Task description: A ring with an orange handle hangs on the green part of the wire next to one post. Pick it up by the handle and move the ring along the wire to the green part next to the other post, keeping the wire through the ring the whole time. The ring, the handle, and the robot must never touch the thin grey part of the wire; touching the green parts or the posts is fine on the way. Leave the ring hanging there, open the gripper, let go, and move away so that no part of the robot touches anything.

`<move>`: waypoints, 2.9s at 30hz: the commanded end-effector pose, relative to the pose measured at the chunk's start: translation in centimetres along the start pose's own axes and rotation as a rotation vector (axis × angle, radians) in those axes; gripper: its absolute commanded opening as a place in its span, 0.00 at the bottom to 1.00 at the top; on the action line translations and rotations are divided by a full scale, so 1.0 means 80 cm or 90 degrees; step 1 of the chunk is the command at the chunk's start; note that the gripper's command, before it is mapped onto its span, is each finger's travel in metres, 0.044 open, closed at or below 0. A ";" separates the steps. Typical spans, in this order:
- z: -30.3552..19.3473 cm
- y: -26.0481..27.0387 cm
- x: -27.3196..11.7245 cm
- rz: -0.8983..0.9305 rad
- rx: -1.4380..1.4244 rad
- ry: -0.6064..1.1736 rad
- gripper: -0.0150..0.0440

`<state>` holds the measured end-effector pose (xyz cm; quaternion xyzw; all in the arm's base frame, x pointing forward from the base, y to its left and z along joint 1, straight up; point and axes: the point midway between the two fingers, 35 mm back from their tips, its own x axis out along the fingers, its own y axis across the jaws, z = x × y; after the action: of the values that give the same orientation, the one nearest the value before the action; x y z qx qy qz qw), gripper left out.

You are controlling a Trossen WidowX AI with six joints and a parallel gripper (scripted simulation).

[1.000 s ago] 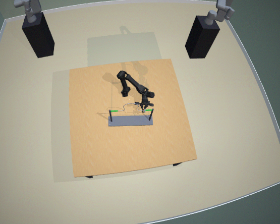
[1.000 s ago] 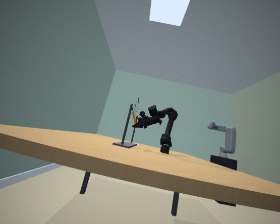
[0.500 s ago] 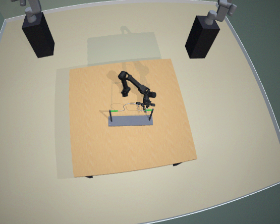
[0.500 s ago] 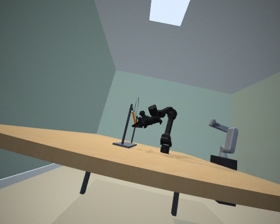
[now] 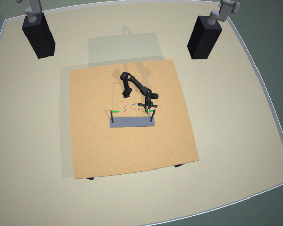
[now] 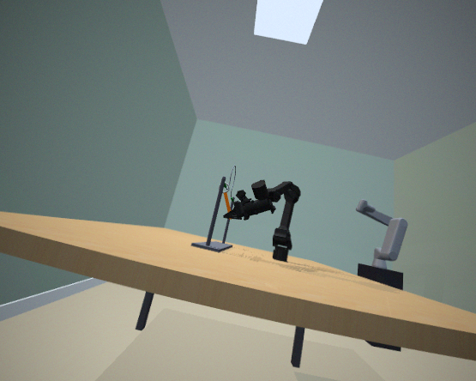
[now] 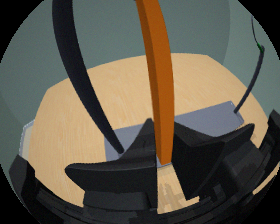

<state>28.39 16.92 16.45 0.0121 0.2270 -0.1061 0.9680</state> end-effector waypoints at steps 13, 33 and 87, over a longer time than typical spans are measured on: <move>-0.004 -0.001 0.002 -0.004 0.001 -0.001 0.00; -0.004 0.000 -0.003 -0.002 -0.001 0.001 0.53; -0.004 -0.001 -0.117 -0.001 -0.002 0.002 1.00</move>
<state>20.06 18.68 20.17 0.0086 0.2316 -0.1058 0.9670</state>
